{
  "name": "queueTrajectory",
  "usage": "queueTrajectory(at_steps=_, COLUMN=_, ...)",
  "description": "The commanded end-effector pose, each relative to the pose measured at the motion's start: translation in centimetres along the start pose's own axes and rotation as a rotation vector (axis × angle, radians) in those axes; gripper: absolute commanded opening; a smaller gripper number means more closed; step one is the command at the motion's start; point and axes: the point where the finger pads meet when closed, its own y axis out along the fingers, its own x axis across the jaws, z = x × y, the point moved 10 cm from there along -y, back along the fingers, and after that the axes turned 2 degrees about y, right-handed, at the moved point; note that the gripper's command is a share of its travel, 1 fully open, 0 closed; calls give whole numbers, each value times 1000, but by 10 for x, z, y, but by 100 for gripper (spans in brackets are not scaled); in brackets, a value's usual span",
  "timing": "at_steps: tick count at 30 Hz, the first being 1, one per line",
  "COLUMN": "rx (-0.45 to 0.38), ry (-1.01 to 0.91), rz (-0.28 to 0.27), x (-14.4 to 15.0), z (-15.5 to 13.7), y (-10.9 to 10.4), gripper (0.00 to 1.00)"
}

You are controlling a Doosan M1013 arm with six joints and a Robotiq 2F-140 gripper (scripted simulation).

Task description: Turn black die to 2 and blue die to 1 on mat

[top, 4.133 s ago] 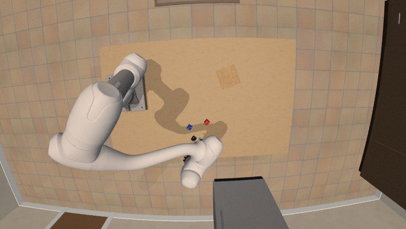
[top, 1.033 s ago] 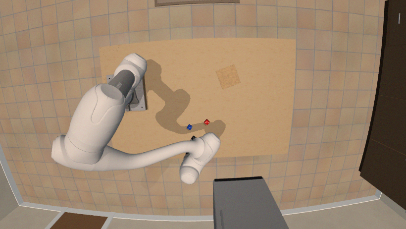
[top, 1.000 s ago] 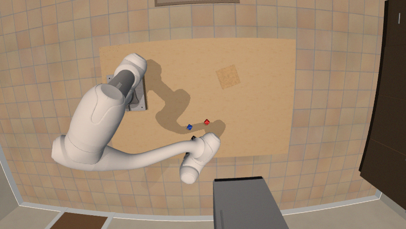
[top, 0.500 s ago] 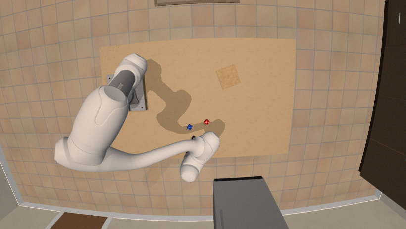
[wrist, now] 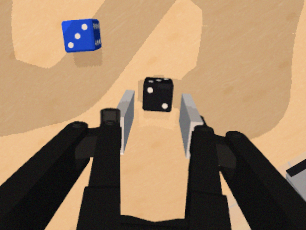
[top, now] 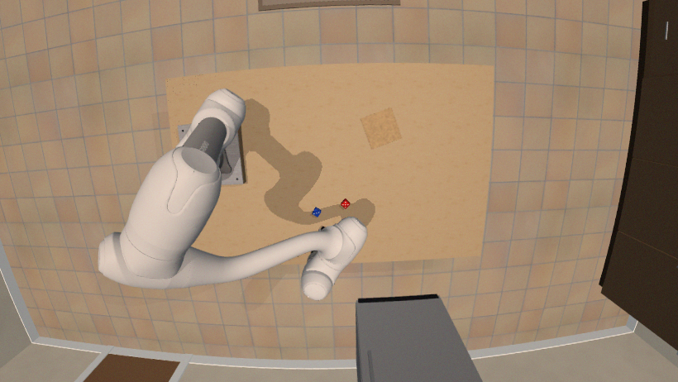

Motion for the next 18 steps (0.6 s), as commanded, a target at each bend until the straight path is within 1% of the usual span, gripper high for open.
queueTrajectory(at_steps=1, rx=0, ry=0, rz=0, x=0, z=0, y=4, gripper=35)
queueTrajectory(at_steps=9, rx=0, ry=0, rz=0, x=0, z=0, y=11, gripper=35)
queueTrajectory(at_steps=18, rx=0, ry=0, rz=0, x=0, z=0, y=14, gripper=35)
